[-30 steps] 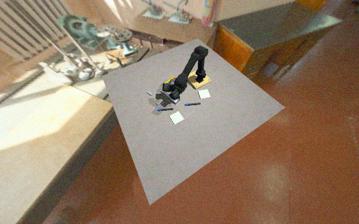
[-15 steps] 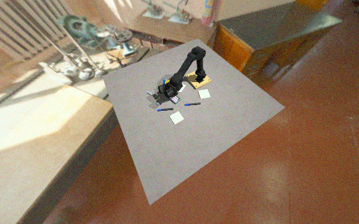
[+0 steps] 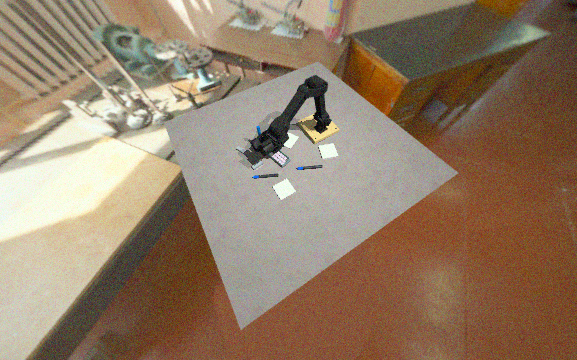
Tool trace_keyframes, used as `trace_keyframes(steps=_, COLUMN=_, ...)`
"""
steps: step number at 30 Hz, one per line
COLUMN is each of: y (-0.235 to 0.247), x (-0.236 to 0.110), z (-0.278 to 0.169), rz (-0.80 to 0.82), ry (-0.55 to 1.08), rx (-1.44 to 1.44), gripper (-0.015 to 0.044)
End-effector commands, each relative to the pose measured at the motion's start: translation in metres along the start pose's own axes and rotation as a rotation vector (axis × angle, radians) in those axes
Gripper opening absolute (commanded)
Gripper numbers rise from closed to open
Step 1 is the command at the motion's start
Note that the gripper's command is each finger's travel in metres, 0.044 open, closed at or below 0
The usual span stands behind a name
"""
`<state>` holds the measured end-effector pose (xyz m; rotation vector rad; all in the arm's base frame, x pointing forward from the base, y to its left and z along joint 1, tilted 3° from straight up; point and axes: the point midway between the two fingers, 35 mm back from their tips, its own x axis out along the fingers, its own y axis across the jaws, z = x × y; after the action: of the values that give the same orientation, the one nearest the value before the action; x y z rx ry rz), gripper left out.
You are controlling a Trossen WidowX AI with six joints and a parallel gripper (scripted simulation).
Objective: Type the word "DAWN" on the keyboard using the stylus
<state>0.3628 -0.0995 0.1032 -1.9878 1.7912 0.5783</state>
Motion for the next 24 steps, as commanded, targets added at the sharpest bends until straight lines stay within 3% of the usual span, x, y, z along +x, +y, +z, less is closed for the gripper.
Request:
trace_keyframes(steps=1, y=0.0, x=0.007, z=0.011, rz=0.002, ry=0.005, rx=-0.012, gripper=0.0)
trace_keyframes(steps=8, y=0.0, x=0.016, z=0.026, rz=0.002, ry=0.005, rx=-0.012, gripper=0.0)
trace_keyframes(steps=11, y=0.0, x=0.018, z=0.028, rz=0.002, ry=0.005, rx=-0.012, gripper=0.0079)
trace_keyframes(steps=24, y=0.0, x=0.021, z=0.034, rz=0.002, ry=0.005, rx=-0.012, gripper=0.0081)
